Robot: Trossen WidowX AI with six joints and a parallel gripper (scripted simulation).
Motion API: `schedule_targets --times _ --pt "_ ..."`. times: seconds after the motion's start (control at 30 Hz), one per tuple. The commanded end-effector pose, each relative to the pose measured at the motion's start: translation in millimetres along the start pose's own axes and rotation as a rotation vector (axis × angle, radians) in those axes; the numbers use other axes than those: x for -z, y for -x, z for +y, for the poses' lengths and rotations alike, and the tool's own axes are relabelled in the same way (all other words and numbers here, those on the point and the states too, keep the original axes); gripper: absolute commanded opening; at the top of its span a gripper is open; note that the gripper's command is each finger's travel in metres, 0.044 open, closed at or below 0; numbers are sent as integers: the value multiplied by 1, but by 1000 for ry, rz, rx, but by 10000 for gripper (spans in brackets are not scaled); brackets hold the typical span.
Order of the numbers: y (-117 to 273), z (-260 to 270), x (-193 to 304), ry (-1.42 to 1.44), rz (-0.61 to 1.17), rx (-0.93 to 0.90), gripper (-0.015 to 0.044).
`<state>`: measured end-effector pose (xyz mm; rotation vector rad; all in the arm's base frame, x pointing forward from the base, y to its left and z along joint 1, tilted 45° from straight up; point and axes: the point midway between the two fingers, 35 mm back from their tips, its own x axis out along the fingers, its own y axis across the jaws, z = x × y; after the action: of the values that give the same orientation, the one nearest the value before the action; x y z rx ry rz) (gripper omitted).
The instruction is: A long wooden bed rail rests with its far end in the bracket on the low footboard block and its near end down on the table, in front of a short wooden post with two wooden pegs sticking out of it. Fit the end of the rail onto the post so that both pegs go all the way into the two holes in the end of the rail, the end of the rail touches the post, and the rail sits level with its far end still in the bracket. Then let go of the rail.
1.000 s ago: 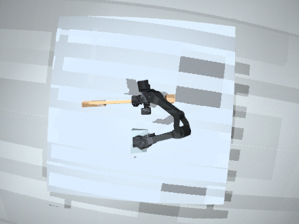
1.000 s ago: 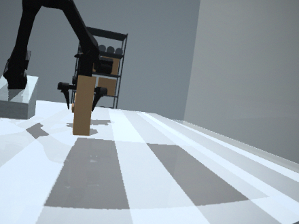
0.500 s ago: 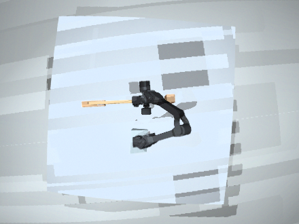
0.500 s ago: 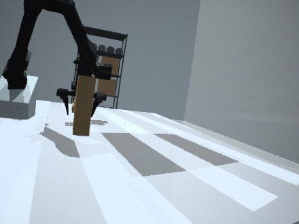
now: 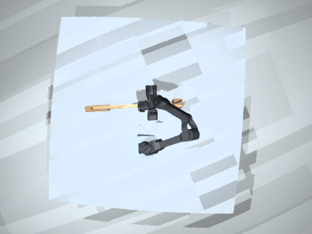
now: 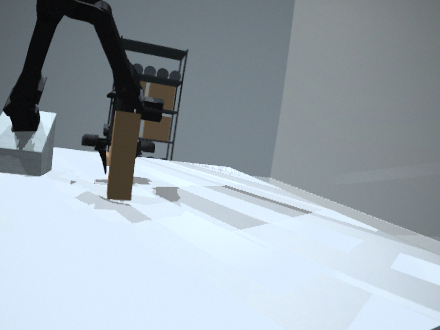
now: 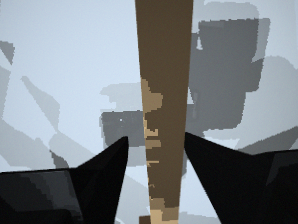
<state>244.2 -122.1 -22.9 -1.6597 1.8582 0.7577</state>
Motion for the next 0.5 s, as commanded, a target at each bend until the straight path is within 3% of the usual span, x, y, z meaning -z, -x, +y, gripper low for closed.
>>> schedule_targets --times 0.0,0.1,0.37,0.47 --pt "-1 0 0 7 4 -1 151" --pt "-1 0 0 7 4 -1 72" --pt "-1 0 0 7 4 -1 0" --pt "-1 0 0 7 4 -1 0"
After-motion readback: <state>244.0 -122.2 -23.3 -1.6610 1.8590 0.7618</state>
